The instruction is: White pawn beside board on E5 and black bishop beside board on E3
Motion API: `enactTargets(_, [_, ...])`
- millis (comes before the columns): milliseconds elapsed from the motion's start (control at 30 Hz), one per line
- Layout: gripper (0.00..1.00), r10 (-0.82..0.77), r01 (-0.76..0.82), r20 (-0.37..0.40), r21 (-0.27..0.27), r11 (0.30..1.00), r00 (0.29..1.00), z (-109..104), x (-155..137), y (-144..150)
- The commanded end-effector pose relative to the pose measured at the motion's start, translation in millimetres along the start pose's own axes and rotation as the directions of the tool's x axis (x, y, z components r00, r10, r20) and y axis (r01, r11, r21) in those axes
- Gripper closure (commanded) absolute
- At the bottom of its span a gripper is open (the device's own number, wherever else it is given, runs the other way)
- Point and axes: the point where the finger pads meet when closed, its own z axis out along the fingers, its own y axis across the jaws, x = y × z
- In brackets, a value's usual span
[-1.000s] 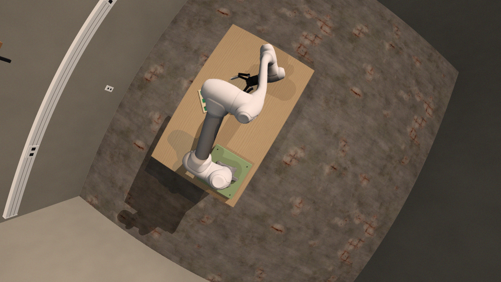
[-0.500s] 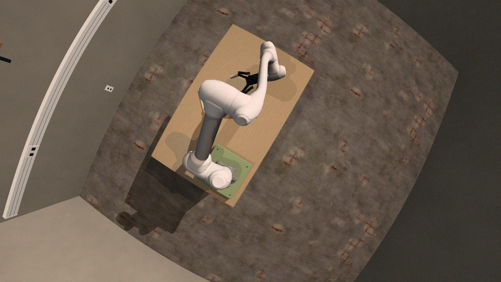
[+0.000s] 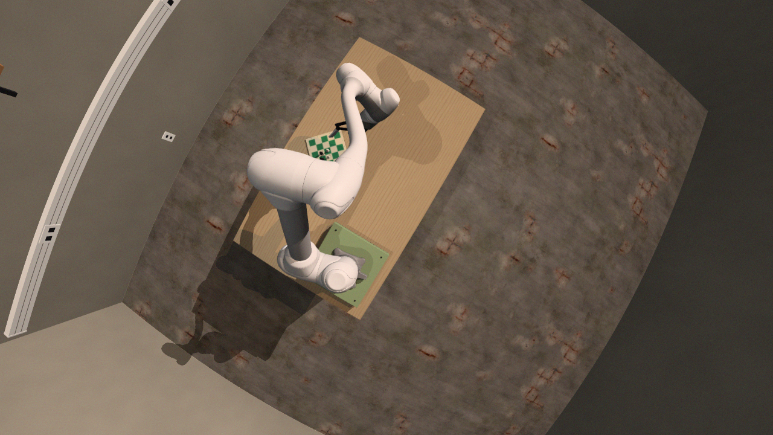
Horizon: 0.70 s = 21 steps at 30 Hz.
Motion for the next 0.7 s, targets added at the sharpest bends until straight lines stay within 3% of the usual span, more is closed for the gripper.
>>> enactTargets(0, [0.00, -0.094, 0.081, 0.177, 0.075, 0.994, 0.980, 37, 24, -15])
enactTargets(33, [0.00, -0.170, 0.140, 0.268, 0.130, 0.982, 0.948, 52, 34, -26])
enactTargets(67, [0.00, -0.172, 0.141, 0.271, 0.131, 0.981, 0.947, 52, 34, -26])
enactTargets(100, [0.00, -0.250, 0.195, 0.344, 0.186, 0.963, 0.905, 63, 43, -37])
enactTargets(200, [0.00, -0.258, 0.200, 0.353, 0.192, 0.961, 0.899, 63, 43, -37])
enactTargets(267, [0.00, -0.415, 0.300, 0.464, 0.302, 0.905, 0.782, 79, 59, -55])
enactTargets(333, [0.00, -0.501, 0.350, 0.510, 0.367, 0.862, 0.699, 83, 66, -61])
enactTargets(500, [0.00, -0.687, 0.449, 0.561, 0.521, 0.726, 0.461, 92, 89, -74])
enactTargets(567, [0.00, -0.715, 0.462, 0.562, 0.546, 0.699, 0.416, 93, 93, -75])
enactTargets(667, [0.00, -0.719, 0.464, 0.562, 0.550, 0.694, 0.408, 93, 94, -75])
